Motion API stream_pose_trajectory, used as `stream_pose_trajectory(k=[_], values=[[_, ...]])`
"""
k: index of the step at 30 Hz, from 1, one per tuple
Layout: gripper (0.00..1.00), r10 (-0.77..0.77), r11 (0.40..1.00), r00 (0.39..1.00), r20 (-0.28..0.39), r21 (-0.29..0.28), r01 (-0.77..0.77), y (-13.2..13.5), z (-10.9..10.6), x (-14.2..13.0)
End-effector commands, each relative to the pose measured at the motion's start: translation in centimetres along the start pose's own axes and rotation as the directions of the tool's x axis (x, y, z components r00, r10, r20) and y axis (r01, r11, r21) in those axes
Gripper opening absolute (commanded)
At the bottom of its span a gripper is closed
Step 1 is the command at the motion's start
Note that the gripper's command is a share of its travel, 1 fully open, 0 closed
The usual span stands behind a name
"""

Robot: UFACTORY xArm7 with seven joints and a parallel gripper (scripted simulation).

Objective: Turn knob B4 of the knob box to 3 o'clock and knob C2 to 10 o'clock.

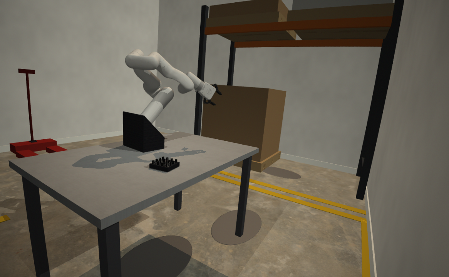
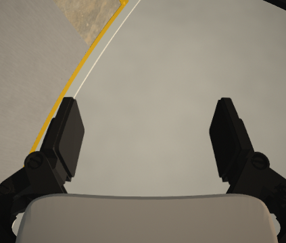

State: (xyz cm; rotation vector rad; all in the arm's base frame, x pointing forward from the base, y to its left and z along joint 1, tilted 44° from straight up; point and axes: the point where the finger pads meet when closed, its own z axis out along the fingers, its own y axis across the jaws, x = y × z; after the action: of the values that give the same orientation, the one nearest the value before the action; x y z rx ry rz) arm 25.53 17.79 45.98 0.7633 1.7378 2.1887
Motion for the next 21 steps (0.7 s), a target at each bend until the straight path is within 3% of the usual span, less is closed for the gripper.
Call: stream_pose_trajectory(k=[1, 21], values=[[1.0, -0.001, 1.0, 1.0, 0.001, -0.003, 0.001, 0.14, -0.03, -0.07], [1.0, 0.003, 1.0, 1.0, 0.011, 0.002, -0.003, 0.2, -0.01, -0.41]])
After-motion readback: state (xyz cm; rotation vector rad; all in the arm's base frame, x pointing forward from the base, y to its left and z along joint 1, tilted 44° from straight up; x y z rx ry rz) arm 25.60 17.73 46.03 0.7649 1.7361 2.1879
